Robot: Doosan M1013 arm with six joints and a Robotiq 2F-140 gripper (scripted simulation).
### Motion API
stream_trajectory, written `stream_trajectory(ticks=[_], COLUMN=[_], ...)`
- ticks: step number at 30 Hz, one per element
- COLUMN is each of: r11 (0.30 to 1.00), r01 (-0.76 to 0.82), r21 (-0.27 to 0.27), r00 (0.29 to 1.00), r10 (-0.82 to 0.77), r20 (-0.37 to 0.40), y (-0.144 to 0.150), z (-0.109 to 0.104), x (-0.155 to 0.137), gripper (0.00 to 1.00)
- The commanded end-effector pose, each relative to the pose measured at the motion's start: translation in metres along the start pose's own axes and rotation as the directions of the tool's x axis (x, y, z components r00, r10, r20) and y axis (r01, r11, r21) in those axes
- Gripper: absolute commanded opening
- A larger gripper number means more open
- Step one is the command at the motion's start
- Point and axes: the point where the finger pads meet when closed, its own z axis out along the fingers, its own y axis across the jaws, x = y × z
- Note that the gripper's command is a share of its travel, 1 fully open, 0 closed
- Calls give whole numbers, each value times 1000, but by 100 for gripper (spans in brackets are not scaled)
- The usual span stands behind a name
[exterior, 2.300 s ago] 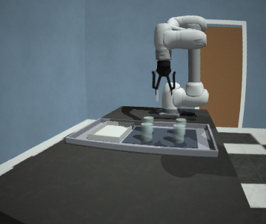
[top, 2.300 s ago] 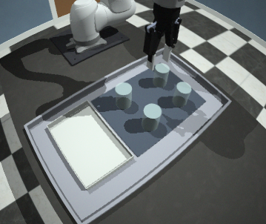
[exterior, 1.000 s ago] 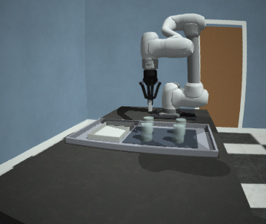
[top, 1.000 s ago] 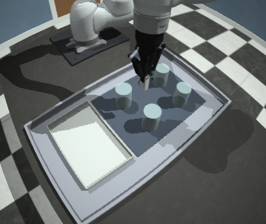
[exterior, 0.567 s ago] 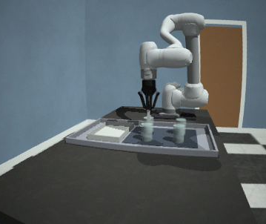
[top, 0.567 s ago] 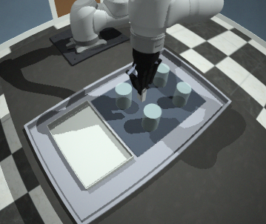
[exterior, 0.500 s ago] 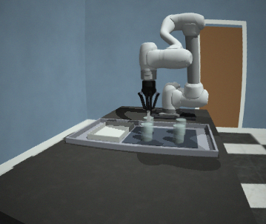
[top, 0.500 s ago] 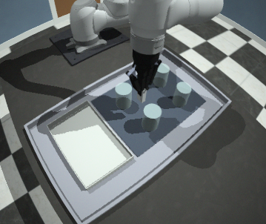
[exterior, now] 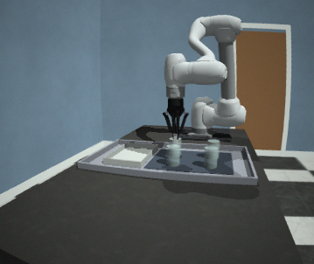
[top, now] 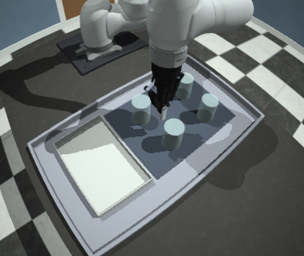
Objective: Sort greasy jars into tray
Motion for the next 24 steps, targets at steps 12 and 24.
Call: stream_trajectory(ticks=[12,24], r11=[1000,1000], r01=[0,0], r21=[0,0], r00=[1000,1000], r10=[0,0], r20=[0,0], y=[0,0], z=[0,0], x=[-2,-3], gripper=[0,0])
